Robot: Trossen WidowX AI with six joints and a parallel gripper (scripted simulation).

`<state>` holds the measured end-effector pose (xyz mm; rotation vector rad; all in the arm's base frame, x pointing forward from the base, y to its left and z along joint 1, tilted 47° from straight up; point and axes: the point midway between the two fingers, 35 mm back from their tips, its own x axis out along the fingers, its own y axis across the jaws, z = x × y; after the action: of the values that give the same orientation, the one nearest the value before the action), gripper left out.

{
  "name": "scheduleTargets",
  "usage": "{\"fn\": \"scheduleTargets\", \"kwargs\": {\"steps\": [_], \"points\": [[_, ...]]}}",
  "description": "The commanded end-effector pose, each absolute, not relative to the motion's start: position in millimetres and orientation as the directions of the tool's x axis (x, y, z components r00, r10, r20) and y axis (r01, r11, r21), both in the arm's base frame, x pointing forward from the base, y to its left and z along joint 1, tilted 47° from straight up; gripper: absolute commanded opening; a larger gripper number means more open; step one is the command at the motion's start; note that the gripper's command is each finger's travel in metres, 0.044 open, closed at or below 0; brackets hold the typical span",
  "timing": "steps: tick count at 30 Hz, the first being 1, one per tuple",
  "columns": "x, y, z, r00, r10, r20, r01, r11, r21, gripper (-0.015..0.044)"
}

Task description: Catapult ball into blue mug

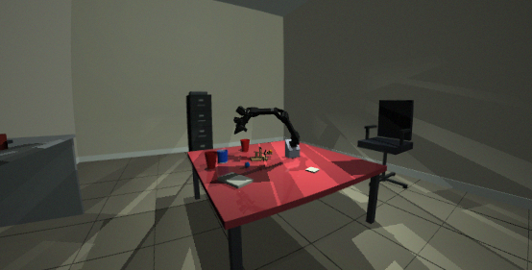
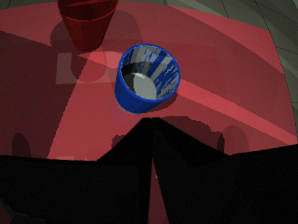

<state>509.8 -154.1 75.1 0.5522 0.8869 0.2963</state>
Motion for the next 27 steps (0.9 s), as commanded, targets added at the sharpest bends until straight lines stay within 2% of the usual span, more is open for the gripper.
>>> {"fn": "scheduleTargets", "kwargs": {"steps": [1,14,27], "points": [[499.1,-140.3,71.9,0.566,0.453,-0.689,-0.065,0.858,0.51,0.0],[454.8,-92.6,67.5,0.424,0.402,-0.812,-0.293,0.909,0.298,0.0],[398.4,-53.3,62.4,0.263,0.326,-0.908,-0.565,0.815,0.128,0.0]]}}
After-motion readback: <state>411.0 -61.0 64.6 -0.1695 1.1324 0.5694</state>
